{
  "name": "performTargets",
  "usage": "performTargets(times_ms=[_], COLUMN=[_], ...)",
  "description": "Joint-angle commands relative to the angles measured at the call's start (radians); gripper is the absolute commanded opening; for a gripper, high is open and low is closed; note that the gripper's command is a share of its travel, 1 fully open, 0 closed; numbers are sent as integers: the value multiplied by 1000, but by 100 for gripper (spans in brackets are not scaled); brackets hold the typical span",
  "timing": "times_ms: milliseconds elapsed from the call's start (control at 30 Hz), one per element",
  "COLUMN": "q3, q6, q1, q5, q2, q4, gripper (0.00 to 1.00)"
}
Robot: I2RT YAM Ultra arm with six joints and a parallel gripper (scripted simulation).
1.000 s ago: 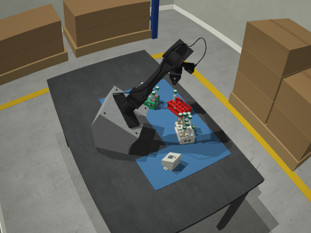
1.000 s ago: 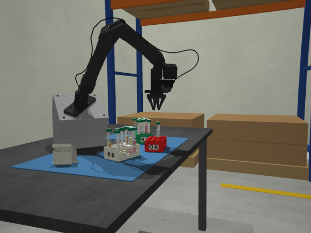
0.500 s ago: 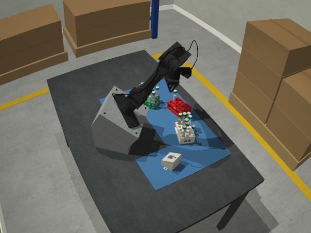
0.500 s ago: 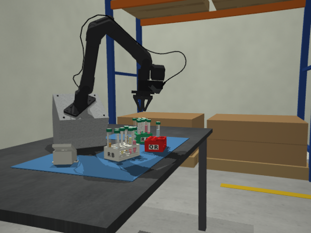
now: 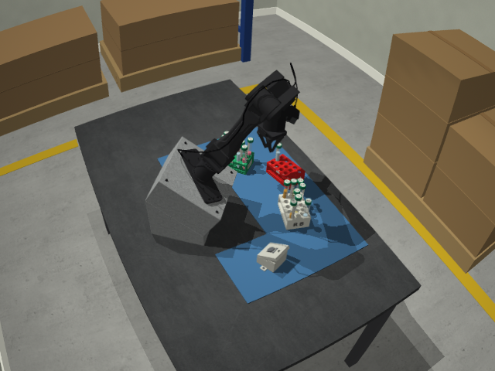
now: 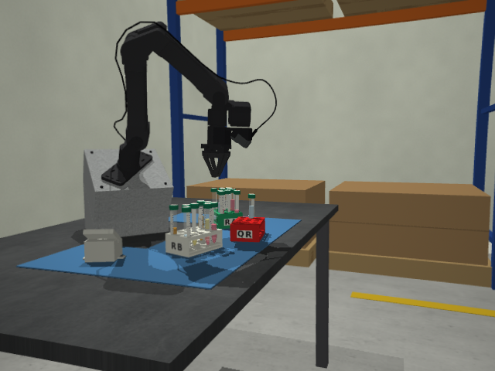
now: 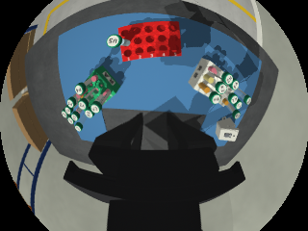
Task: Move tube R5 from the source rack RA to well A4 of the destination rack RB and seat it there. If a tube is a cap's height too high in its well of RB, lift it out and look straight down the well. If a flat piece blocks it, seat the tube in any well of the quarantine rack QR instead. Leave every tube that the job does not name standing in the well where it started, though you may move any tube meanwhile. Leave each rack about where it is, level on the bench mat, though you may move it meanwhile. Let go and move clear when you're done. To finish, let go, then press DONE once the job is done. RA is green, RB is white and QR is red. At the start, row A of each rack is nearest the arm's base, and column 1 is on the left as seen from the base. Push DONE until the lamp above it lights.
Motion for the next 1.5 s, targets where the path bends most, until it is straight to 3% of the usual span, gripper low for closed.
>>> performTargets(times_ms=[0, 133, 200, 700, 767, 1267, 1467], q3=[3, 4, 4, 5, 5, 5, 8], q6=[-178, -310, -310, -811, -811, -1311, -1377], q1=[9, 10, 10, 13, 13, 13, 35], q5=[2, 2, 2, 1, 1, 1, -7], q2=[-32, -31, -31, -31, -31, -31, -30], q4=[25, 25, 25, 26, 26, 26, 32], gripper=[30, 30, 30, 30, 30, 30, 30])
